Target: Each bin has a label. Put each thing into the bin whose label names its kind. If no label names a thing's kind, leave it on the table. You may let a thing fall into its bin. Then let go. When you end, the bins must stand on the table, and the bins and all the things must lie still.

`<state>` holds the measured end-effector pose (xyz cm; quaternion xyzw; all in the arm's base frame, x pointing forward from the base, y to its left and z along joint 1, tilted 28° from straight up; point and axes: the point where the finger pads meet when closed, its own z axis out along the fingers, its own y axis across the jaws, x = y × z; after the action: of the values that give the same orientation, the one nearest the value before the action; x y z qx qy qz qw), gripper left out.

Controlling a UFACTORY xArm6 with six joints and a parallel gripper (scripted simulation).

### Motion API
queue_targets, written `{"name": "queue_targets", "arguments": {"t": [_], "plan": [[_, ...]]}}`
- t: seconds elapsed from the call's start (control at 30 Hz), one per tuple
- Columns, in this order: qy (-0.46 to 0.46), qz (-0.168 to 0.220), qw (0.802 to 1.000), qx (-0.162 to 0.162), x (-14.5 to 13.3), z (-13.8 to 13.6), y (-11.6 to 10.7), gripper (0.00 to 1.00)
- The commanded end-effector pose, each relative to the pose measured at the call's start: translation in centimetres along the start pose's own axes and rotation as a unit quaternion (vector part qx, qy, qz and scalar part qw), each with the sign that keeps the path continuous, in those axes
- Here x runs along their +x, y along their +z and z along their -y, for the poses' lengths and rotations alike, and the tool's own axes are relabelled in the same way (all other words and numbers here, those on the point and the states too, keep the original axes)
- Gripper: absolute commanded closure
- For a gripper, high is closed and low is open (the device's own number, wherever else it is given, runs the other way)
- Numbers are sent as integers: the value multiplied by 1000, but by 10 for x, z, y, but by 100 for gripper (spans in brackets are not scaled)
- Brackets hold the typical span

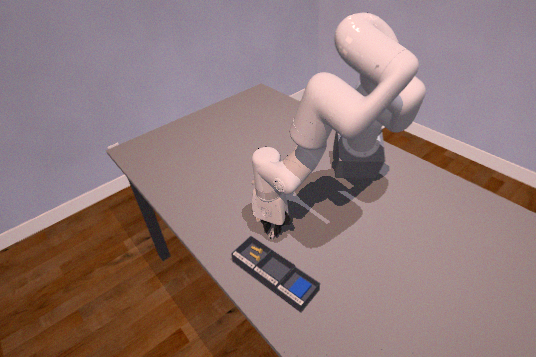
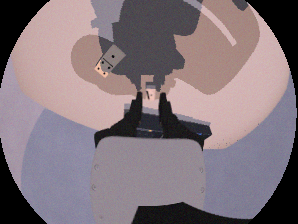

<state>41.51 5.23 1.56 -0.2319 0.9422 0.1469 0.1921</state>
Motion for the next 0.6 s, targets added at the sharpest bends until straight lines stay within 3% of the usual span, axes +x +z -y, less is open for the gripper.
{"name": "queue_targets", "arguments": {"t": [0.0, 0.57], "plan": [[-1, 5, 1000, 1, -3, 2, 8, 71], [-1, 5, 1000, 1, -2, 1, 20, 71]]}}
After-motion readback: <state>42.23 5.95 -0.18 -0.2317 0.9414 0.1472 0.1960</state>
